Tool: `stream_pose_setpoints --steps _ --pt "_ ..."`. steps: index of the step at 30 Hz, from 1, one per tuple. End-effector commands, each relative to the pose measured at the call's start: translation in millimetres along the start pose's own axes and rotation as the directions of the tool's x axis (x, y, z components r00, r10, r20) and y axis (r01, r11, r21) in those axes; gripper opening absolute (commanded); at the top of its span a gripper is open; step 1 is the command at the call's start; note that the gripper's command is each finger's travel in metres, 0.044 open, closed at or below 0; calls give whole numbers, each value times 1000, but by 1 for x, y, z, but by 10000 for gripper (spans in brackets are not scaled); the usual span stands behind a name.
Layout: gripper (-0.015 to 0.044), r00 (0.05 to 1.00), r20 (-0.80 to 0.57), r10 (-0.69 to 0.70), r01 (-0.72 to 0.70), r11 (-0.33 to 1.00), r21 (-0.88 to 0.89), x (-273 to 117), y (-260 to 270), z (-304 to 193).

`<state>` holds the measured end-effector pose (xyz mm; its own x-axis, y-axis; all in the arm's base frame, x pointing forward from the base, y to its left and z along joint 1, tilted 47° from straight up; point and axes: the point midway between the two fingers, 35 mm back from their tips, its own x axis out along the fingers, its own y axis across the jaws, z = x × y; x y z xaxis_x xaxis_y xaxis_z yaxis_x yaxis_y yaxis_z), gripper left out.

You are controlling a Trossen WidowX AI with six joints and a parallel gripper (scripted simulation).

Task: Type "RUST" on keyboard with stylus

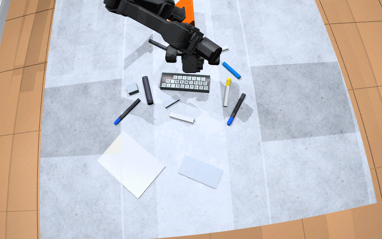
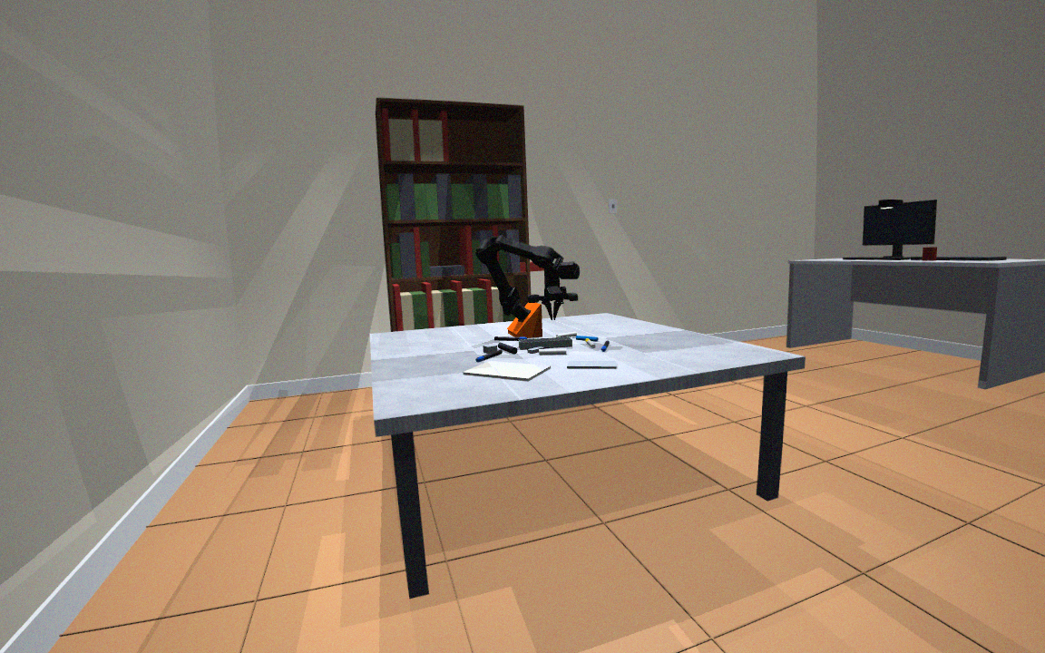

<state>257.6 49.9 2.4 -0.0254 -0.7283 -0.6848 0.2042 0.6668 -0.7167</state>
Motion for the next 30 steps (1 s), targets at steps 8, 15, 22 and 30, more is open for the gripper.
stream_pose_setpoints --steps 8,15,22,30 --pt "150 936 234 263 -96 830 -550 27 116 -14" --pt "150 863 331 382 -9 666 -746 31 157 -26" --pt "150 863 331 382 -9 666 -746 31 157 -26" --pt "150 863 331 382 -9 666 -746 33 157 -29"
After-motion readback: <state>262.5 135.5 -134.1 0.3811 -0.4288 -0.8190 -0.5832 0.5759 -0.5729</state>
